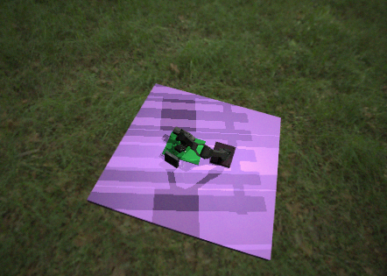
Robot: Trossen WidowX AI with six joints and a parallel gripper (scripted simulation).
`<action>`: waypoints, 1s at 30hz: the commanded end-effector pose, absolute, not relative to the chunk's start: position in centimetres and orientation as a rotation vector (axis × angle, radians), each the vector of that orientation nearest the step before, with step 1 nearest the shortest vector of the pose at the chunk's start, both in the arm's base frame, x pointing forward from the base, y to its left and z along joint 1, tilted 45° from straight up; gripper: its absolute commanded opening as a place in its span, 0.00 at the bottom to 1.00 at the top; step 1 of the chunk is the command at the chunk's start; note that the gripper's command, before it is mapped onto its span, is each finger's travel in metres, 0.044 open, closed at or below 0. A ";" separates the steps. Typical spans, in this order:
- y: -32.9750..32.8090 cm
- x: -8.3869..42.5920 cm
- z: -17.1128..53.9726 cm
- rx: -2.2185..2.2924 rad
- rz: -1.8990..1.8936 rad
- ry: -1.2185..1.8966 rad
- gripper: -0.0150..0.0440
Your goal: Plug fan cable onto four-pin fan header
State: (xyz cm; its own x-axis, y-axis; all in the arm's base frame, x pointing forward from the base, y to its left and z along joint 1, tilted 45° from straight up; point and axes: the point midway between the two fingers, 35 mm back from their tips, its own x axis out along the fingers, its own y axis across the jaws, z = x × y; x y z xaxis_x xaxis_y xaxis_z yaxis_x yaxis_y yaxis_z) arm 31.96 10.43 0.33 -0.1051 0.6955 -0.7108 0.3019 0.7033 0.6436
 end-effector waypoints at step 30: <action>5.5 28.6 4.2 0.808 0.396 1.702 0.69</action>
State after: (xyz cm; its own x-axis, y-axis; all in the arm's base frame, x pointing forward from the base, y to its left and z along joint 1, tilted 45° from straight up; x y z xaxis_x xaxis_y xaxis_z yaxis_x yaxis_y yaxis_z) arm 31.33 6.41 4.04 -0.1061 0.6956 -0.7106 0.3008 0.7036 0.6438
